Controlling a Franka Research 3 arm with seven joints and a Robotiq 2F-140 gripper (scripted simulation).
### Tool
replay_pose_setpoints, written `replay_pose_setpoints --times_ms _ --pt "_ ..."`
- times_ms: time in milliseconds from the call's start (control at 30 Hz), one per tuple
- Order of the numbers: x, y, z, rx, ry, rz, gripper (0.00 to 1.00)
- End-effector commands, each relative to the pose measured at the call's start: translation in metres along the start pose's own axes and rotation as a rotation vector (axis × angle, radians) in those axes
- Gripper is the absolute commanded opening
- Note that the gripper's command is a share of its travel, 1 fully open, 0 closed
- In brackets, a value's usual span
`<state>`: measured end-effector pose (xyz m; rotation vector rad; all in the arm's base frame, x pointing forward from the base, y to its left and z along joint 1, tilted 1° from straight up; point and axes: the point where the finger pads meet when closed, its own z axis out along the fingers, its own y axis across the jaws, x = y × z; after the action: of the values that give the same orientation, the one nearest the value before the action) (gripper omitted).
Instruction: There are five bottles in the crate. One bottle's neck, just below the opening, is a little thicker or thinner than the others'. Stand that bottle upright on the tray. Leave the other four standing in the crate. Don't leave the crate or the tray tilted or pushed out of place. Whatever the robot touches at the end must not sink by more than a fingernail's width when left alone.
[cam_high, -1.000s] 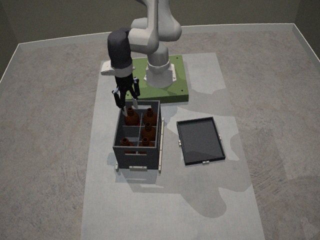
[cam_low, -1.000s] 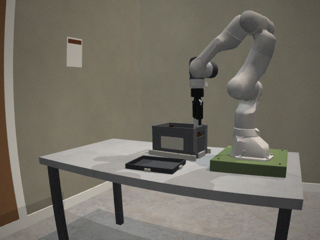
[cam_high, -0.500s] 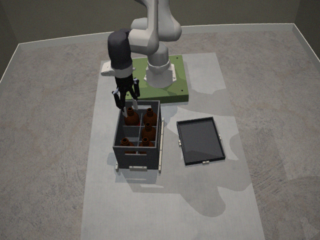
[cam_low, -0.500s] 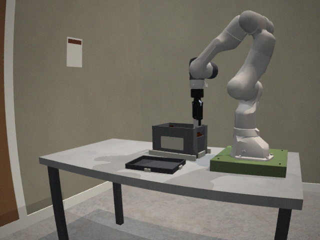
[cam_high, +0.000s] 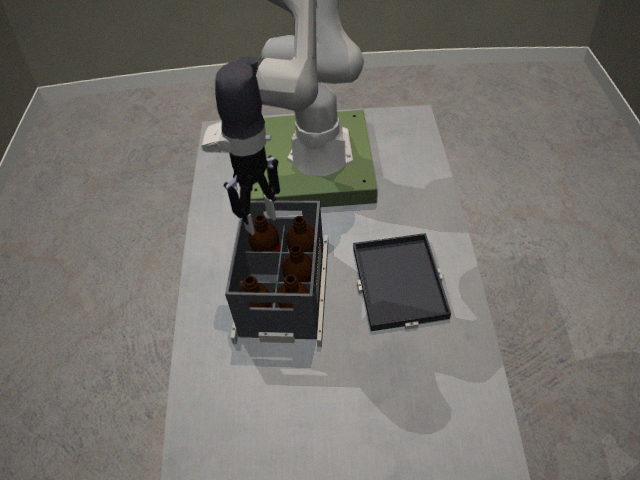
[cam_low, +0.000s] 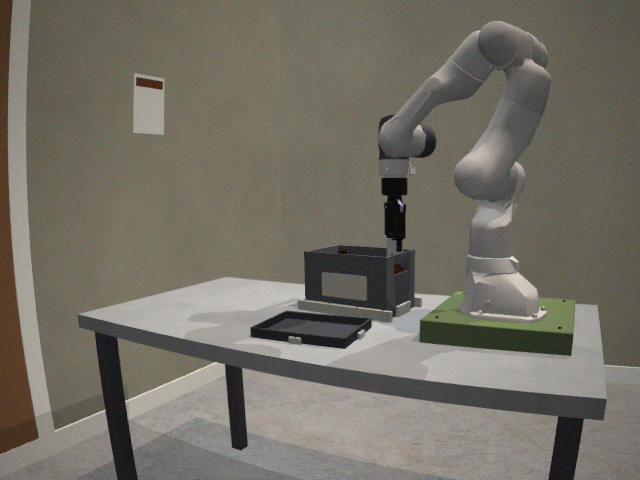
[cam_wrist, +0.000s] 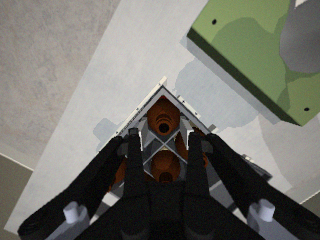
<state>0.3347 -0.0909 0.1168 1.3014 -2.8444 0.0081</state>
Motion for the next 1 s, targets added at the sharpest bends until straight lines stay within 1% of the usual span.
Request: replay_pose_setpoints --times_ms 0,600,633,967 --pt "0.0016 -0.0004 0.001 0.0 0.001 -0.004 0.44" --pt "0.0016 -0.0004 0.001 0.0 0.001 -0.004 0.44" --pt "0.0016 -0.0004 0.001 0.0 0.001 -0.004 0.1" --pt "0.0016 -0.0004 0.001 0.0 0.001 -0.004 0.1"
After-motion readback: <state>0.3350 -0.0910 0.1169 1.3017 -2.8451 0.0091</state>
